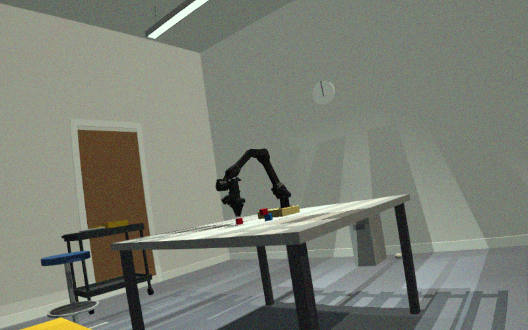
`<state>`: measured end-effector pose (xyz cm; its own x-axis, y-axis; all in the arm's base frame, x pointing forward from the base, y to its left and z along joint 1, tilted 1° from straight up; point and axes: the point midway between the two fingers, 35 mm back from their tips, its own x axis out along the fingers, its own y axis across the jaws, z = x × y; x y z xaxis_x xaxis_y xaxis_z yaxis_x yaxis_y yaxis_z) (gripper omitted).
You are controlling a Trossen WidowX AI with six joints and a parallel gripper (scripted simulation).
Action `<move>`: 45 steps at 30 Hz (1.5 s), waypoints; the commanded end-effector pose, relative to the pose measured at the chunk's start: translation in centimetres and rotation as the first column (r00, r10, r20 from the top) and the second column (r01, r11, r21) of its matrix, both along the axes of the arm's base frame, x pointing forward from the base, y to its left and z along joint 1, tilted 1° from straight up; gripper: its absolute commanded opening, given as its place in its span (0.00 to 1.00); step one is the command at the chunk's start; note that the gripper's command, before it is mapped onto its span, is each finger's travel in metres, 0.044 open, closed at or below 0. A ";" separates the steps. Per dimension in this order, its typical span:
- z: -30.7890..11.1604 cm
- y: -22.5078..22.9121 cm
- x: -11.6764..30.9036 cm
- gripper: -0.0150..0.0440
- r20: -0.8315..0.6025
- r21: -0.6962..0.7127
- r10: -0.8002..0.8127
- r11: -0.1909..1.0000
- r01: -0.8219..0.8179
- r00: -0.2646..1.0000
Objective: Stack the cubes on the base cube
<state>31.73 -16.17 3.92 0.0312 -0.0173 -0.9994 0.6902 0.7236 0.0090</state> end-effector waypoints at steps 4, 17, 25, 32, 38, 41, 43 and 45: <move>-1.5 0.1 -0.2 0.70 -0.013 0.005 0.003 1.000 -0.003 1.000; -2.8 0.1 -0.3 0.57 -0.013 0.005 0.003 1.000 -0.003 1.000; -2.7 0.0 -0.2 0.43 -0.012 0.002 -0.007 1.000 0.007 1.000; -0.9 -0.3 0.0 0.43 -0.009 -0.007 -0.030 1.000 0.030 1.000; 1.0 -0.3 0.1 0.43 -0.010 -0.004 -0.023 1.000 0.023 1.000; 1.9 -0.2 0.2 0.43 -0.010 -0.003 -0.020 1.000 0.020 1.000; 2.6 -0.2 0.2 0.43 -0.010 -0.002 -0.017 1.000 0.017 1.000; 3.2 -0.2 0.2 0.43 -0.011 -0.002 -0.015 1.000 0.015 1.000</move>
<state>31.82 -16.34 6.23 0.0177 -0.0178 -0.9997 0.7053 0.7089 -0.0002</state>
